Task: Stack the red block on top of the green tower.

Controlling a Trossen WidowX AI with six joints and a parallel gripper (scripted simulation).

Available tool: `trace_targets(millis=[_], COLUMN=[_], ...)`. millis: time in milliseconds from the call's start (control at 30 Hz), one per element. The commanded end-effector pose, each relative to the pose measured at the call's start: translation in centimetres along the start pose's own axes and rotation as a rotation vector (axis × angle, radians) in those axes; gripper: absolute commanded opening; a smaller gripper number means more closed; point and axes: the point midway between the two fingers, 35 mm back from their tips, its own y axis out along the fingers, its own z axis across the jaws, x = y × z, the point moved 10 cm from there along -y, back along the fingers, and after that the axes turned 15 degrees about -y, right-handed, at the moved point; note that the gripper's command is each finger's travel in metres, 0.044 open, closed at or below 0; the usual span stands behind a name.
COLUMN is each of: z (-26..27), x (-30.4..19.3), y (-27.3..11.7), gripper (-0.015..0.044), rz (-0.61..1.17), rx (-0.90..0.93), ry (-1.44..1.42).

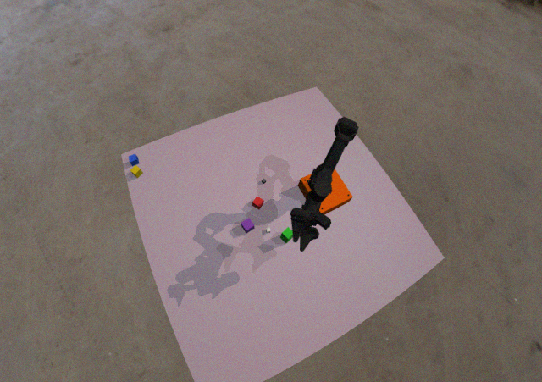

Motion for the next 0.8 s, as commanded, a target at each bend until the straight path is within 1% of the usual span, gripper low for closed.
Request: trace_targets(millis=[0, 200, 433, 767], z=[0.1, 0.8, 1.6, 2.5], x=[-2.6, -7.2, -12.0, -18.6], y=[1.2, 1.9, 1.3, -1.9], gripper=[0.0440, 0.0440, 0.0440, 0.0440], rz=[0.129, 0.337, 0.557, 0.921], rx=[0.125, 0.313, 0.503, 0.819], ry=[0.073, 0.174, 0.314, 0.646])
